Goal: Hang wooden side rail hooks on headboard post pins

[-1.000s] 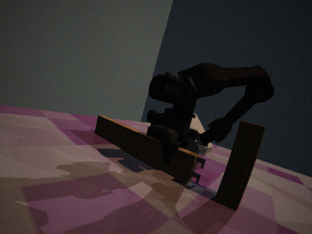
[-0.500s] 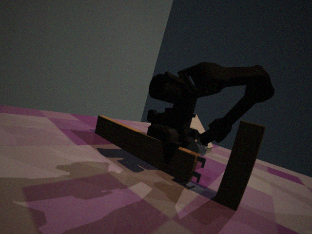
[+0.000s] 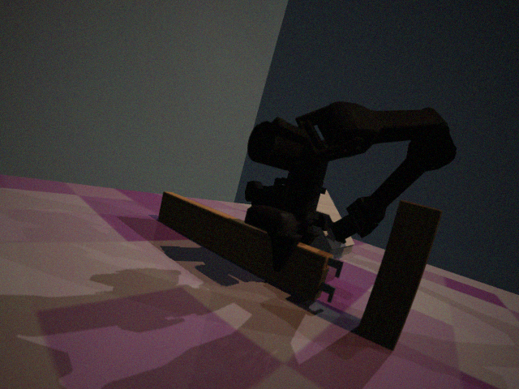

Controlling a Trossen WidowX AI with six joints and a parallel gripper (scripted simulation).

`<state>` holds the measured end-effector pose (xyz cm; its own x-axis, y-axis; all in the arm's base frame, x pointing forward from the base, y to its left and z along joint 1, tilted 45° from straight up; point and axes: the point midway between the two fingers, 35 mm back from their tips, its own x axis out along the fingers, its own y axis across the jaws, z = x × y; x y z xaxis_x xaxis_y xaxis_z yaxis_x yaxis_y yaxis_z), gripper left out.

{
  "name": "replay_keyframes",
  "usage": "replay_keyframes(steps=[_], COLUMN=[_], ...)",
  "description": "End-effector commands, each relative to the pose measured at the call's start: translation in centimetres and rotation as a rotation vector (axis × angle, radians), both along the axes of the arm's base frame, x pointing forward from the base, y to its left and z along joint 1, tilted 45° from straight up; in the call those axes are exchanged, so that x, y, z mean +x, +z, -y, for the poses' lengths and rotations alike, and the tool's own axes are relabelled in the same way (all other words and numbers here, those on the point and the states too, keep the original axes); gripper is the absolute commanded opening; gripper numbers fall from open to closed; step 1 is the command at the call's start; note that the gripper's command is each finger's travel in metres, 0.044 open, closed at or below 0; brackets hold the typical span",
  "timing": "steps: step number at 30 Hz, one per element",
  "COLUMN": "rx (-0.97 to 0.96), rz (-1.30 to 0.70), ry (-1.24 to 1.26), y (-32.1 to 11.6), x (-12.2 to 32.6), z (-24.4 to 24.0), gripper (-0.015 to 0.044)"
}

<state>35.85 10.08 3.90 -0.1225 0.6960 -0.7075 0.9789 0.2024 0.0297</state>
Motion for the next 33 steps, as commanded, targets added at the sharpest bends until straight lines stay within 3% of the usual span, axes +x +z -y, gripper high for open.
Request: replay_keyframes(steps=[1, 33], rx=[-0.002, -0.003], rz=[0.012, 0.012], ry=[-0.011, -0.011], y=[0.42, 0.79], x=[0.33, 0.38], z=[0.55, 0.92], gripper=[0.0, 0.0])
